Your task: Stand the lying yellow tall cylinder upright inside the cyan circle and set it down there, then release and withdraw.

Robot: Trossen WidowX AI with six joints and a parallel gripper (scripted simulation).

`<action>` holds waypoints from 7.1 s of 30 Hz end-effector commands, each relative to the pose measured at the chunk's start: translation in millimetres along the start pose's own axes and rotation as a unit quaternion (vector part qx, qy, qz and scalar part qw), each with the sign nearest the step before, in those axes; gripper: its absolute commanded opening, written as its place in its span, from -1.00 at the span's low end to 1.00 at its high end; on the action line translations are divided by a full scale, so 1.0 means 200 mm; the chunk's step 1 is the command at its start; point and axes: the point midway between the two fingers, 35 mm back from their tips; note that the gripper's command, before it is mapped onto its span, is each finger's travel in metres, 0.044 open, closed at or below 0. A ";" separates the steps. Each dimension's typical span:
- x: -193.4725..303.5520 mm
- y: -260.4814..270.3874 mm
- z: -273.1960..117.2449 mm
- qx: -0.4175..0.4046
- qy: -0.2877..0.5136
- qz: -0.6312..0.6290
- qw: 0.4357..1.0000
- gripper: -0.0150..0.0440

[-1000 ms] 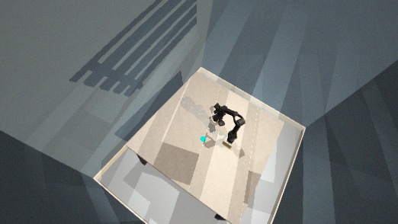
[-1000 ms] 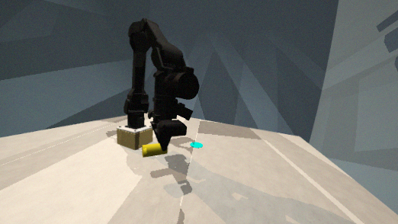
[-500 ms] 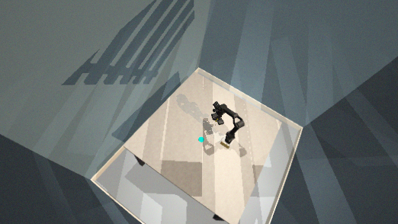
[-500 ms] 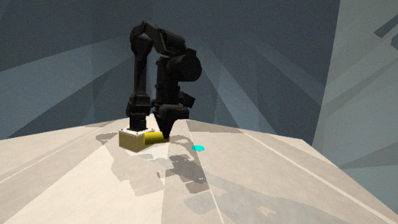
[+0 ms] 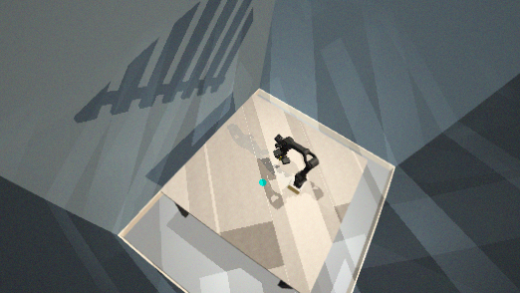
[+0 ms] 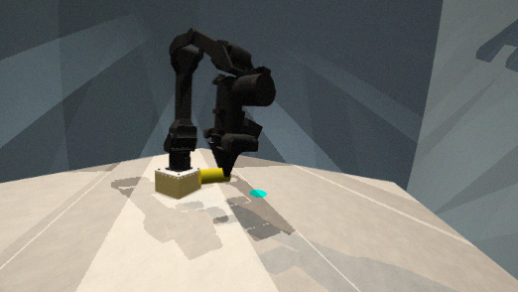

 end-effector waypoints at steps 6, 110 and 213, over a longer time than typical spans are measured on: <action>-0.11 0.01 -0.02 0.002 0.003 -0.012 1.000 -0.14; -1.02 0.43 0.01 -0.019 -0.106 -0.087 0.990 -0.14; -1.08 0.25 0.12 -0.045 -0.449 -0.006 0.892 -0.14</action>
Point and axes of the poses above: the point midway between the two fingers, 35 mm back from their tips, its own z axis out along the fingers, its own y axis across the jaws, x = y × z, and after that the axes turned 6 degrees about -z, right-handed
